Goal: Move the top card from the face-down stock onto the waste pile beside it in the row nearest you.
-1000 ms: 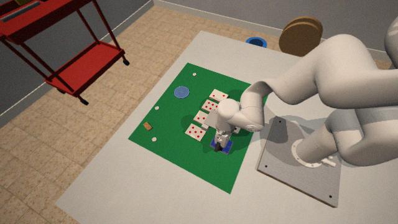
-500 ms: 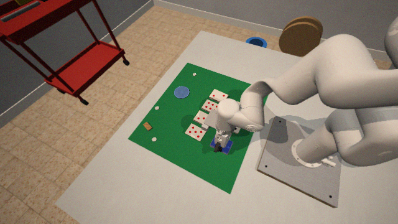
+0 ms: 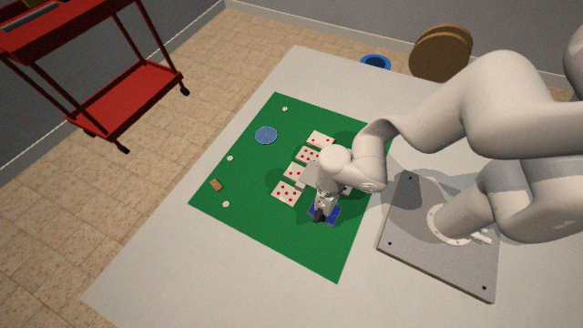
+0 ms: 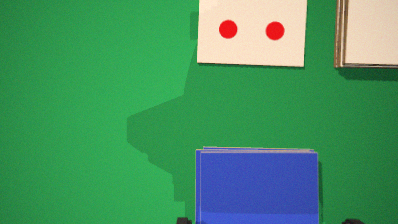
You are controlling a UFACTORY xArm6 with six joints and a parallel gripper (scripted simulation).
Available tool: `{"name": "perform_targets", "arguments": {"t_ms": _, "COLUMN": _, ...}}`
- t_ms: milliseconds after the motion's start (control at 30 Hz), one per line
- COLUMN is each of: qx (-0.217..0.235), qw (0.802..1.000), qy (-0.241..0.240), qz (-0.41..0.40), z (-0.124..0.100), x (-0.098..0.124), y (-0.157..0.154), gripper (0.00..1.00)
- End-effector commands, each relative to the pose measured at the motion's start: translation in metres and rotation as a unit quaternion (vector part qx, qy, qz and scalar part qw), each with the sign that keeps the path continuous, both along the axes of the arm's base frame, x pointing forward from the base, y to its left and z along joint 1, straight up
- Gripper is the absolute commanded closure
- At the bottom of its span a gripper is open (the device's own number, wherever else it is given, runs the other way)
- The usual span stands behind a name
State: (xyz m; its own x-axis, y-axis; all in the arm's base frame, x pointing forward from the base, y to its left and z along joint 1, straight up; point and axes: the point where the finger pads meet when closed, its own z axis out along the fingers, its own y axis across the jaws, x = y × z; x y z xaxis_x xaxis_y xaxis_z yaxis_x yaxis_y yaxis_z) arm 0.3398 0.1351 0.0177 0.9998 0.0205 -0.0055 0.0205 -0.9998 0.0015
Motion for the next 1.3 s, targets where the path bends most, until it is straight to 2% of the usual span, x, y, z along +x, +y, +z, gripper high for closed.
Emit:
{"name": "perform_targets", "arguments": {"t_ms": 0, "qx": 0.001, "qw": 1.000, "qy": -0.002, "qz": 0.000, "z": 0.0010, "x": 0.0014, "y": 0.0006, "gripper": 0.13}}
{"name": "perform_targets", "arguments": {"t_ms": 1267, "qx": 0.001, "qw": 1.000, "qy": -0.002, "qz": 0.000, "z": -0.0078, "x": 0.0028, "y": 0.0011, "gripper": 0.13}}
